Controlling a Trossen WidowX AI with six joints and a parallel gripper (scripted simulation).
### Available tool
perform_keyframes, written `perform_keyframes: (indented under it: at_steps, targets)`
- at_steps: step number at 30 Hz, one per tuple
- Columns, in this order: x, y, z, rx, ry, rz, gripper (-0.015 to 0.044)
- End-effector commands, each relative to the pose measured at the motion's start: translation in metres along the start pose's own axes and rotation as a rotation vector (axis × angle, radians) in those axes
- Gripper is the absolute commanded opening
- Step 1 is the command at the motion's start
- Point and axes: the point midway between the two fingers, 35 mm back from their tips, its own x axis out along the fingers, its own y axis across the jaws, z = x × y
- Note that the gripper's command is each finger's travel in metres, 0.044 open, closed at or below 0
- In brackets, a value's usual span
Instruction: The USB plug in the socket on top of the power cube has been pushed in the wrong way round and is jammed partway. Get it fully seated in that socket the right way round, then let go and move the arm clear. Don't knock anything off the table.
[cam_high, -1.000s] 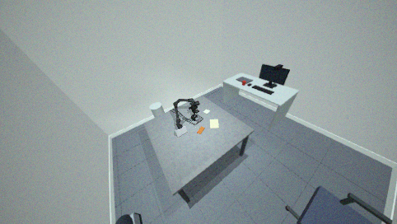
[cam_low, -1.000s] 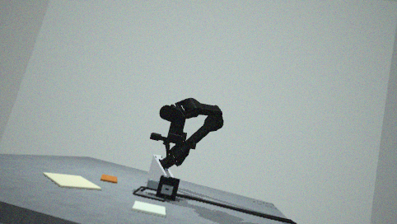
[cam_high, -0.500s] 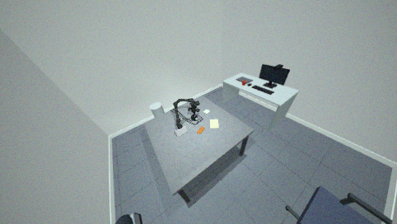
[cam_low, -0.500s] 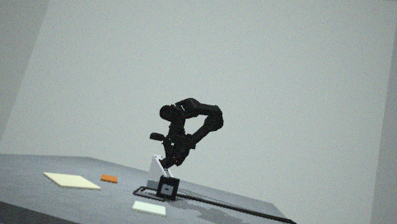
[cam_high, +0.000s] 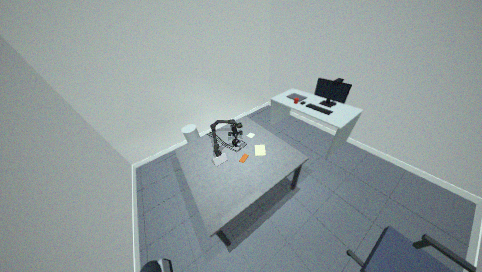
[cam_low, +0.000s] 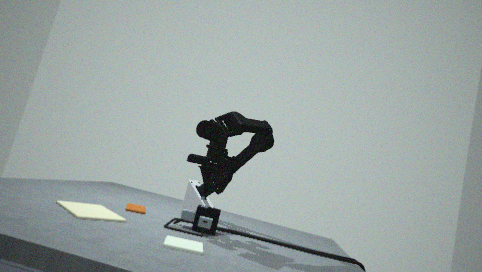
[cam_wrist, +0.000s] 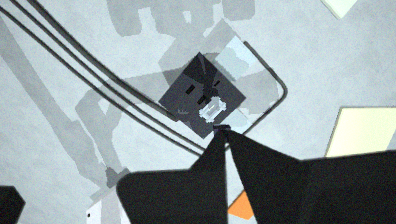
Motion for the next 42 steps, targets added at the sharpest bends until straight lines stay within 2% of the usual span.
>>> perform_keyframes:
  at_steps: [1,25,42]
  targets:
    - [0.0001,0.0,-0.0001,-0.09,0.0,0.0,0.0]
    - [0.0002,0.0,-0.0001,-0.714,0.0,0.0,0.0]
    - [0.0003,0.0003,0.0002,-0.727,-0.003,0.001,0.0]
